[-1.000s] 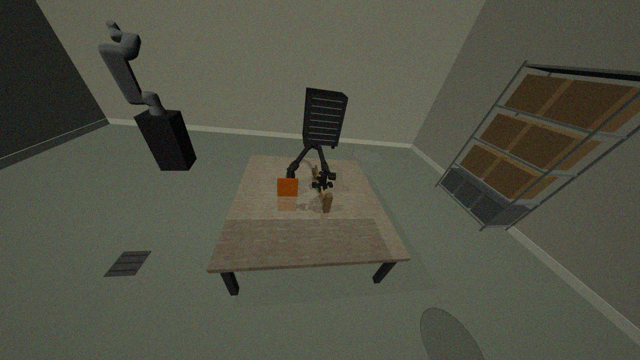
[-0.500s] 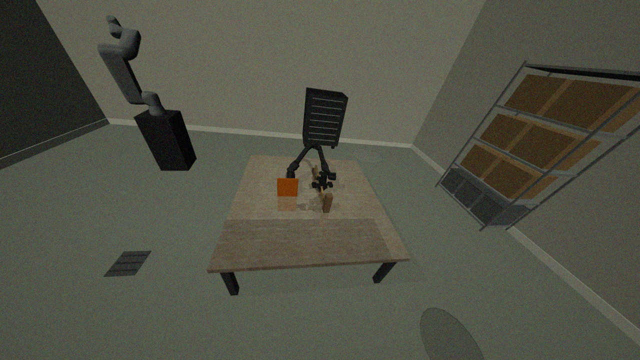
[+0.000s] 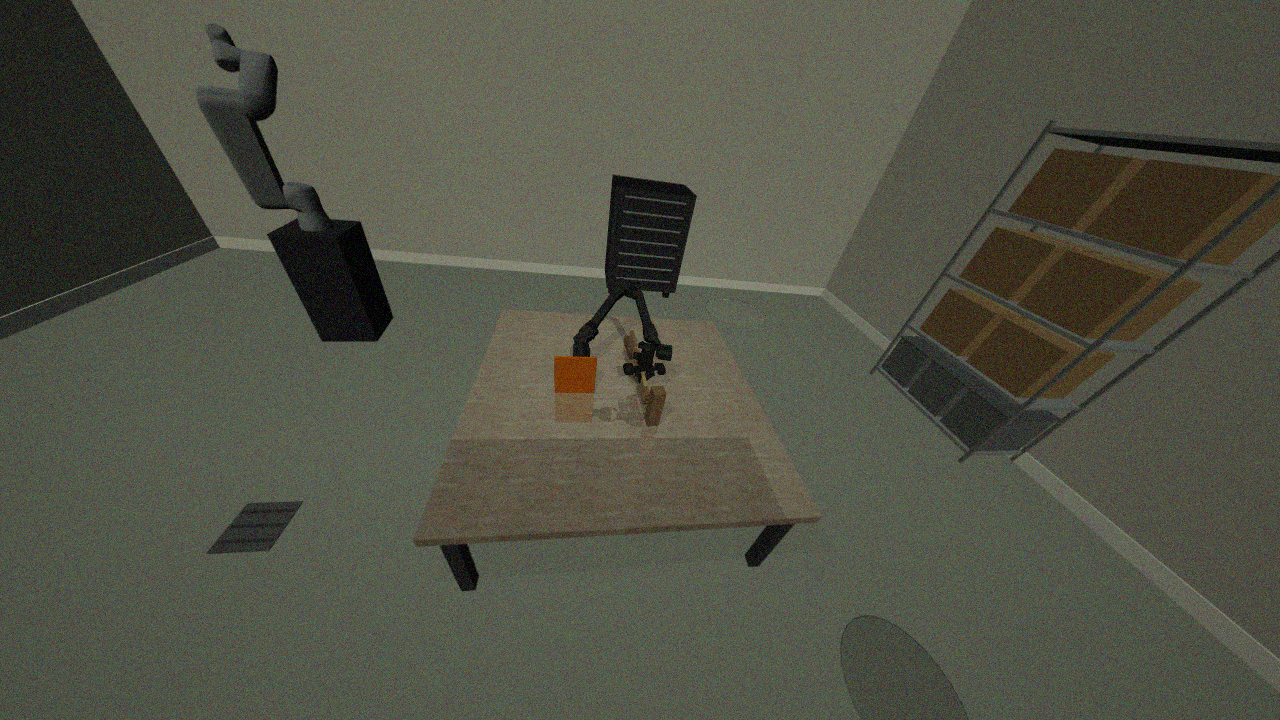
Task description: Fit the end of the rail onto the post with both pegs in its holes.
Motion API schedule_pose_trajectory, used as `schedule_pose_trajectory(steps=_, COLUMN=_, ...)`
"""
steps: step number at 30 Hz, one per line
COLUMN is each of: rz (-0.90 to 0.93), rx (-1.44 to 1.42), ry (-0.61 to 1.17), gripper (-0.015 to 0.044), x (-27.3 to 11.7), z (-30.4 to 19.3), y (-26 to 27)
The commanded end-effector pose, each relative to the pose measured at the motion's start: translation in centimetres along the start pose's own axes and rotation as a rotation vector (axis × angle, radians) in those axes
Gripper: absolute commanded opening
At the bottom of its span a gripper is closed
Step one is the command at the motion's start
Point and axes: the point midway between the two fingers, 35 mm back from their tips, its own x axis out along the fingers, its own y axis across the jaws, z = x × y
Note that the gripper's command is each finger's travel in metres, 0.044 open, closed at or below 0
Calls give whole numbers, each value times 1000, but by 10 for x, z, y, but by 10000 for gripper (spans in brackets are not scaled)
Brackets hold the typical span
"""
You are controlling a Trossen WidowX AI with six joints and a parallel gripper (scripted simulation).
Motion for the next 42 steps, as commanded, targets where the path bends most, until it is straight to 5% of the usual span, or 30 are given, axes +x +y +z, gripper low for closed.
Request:
schedule_pose_trajectory(steps=1, rz=-10, rx=-4, ry=-3, gripper=0, x=-5, z=0, y=-3)
schedule_pose_trajectory(steps=42, rz=-10, rx=-4, ry=-2, gripper=0, x=-25, z=-1, y=-5)
